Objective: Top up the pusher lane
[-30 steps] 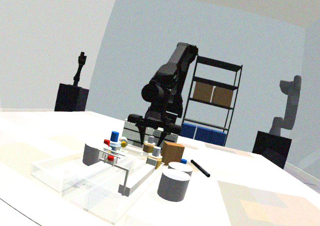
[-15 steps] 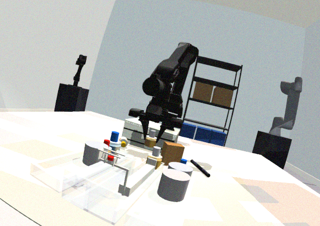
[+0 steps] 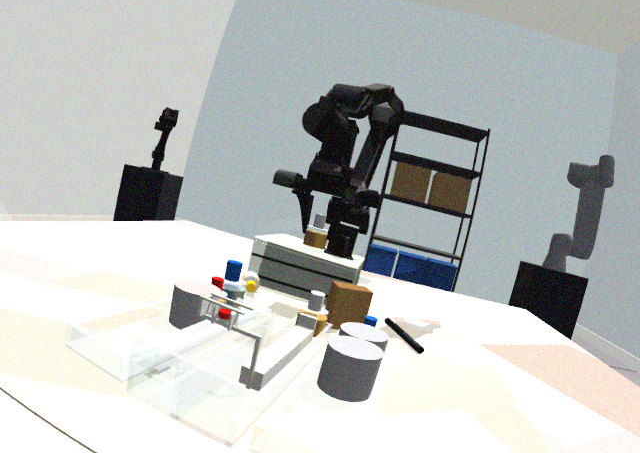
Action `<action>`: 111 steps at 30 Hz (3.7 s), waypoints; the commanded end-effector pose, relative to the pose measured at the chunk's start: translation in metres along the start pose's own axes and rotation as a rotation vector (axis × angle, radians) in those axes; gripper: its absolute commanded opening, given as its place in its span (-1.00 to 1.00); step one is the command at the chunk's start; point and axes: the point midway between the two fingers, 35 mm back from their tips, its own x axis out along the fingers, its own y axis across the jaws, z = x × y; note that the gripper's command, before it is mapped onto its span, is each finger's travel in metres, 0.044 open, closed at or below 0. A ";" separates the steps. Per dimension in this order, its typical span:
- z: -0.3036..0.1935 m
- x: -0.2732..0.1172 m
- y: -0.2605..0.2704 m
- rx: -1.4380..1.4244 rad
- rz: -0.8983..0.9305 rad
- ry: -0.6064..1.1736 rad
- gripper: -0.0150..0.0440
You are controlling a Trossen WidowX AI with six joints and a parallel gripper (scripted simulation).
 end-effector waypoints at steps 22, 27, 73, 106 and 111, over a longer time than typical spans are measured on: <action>0.086 0.026 0.034 0.057 0.003 -0.006 -0.49; 0.103 0.037 0.045 0.069 0.003 -0.007 -0.49; 0.129 0.072 0.056 0.080 0.004 -0.008 -0.49; 0.142 0.071 0.055 0.080 0.004 -0.010 -0.49; 0.144 0.071 0.055 0.080 0.004 -0.010 -0.49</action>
